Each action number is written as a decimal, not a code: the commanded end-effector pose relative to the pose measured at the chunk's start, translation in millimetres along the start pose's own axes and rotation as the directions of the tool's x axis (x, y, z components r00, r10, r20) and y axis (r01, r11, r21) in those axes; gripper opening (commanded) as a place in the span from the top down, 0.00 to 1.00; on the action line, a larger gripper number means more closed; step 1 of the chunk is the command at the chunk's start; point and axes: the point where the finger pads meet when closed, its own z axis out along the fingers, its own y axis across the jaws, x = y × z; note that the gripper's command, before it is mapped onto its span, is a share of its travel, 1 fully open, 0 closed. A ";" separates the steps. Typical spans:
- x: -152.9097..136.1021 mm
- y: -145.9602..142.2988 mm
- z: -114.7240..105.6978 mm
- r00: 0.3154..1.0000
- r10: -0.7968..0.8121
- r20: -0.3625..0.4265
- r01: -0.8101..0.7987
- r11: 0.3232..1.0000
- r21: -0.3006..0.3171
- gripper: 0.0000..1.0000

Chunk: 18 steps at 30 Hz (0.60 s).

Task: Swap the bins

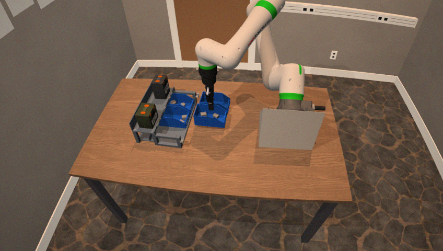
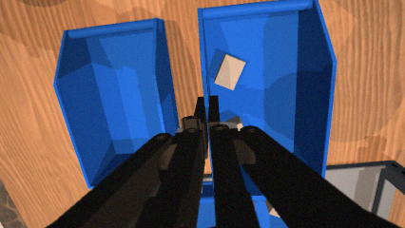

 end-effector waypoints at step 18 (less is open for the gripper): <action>8.6 123.1 2.7 1.000 -0.001 0.002 0.001 1.000 0.000 0.90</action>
